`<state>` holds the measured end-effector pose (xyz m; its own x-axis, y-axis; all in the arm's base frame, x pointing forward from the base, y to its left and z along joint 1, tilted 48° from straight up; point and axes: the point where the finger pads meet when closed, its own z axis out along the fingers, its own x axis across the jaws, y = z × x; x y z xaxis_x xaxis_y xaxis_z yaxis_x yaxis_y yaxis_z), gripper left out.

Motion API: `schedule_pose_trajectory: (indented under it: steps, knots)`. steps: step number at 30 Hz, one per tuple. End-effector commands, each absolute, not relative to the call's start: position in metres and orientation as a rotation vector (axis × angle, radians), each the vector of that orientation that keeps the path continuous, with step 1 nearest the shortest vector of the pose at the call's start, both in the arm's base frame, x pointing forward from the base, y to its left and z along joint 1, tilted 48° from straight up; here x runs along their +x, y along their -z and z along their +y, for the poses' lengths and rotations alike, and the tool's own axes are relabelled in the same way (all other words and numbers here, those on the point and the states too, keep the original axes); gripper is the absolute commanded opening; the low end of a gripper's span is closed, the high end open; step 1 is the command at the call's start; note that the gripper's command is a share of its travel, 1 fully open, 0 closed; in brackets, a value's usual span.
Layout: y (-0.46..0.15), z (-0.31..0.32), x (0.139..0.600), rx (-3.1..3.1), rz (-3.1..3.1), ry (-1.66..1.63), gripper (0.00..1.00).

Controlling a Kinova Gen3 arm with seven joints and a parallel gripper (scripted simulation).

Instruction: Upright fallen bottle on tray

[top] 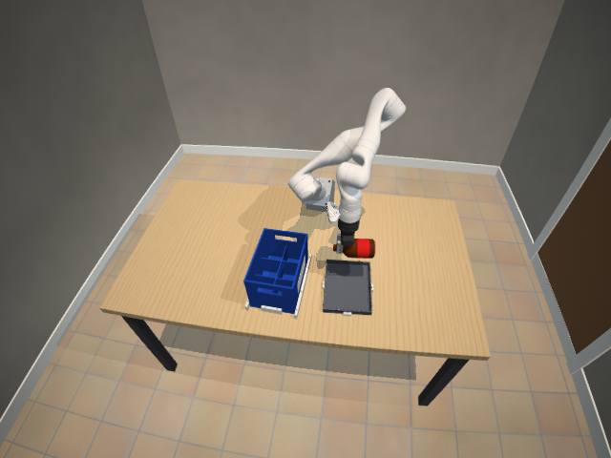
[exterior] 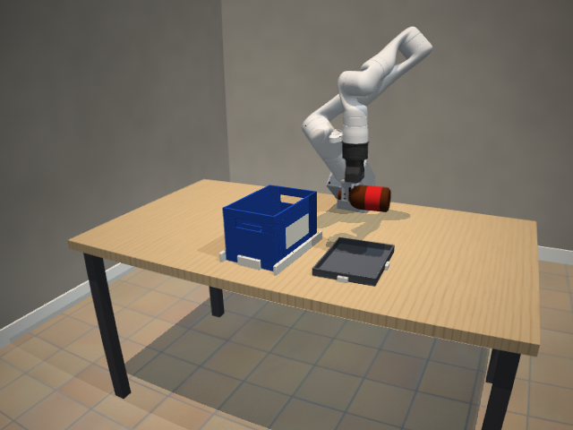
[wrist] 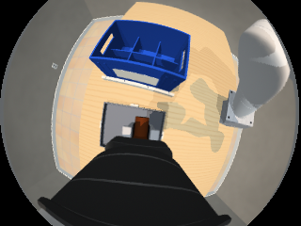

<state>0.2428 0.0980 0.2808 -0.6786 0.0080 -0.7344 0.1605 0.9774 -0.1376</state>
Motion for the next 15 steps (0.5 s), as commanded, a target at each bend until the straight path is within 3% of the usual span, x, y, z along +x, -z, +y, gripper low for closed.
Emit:
schedule_pose_trajectory:
  steps: [1,15]
  knots:
    - [-0.2807,0.0951,0.242,0.108,2.309,0.255,0.0]
    - [-0.2804,0.0946,0.2417,0.03,2.316,0.289,0.0]
